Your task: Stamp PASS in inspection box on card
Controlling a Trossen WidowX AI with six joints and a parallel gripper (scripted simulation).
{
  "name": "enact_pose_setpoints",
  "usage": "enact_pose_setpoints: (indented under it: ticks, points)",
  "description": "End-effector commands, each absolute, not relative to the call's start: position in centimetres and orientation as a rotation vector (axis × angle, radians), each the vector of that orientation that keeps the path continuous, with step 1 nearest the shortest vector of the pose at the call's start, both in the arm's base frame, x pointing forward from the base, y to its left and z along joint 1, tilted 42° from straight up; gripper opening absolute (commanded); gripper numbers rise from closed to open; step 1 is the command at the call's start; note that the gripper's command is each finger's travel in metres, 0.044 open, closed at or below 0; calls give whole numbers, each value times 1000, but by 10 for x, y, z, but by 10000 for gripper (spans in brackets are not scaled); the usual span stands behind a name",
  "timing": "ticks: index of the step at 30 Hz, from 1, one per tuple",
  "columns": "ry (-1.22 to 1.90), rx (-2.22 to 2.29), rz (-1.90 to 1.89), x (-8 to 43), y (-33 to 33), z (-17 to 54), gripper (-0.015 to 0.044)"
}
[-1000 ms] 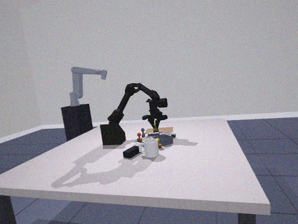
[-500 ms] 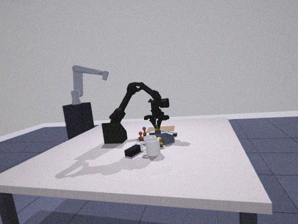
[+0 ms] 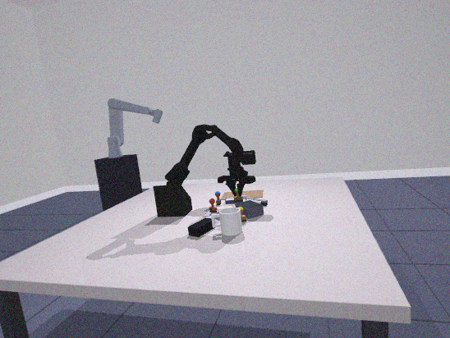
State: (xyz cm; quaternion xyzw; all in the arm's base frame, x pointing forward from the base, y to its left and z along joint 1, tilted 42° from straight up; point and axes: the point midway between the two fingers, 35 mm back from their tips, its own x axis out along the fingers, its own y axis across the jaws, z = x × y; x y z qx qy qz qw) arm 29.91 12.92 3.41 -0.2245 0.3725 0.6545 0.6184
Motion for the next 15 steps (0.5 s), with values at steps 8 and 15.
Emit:
enact_pose_setpoints:
  ticks: [8, 15]
  points:
    - [857, -507, 1505, 298, 134, 28, 0]
    - [856, -506, 1505, 297, 137, 25, 0]
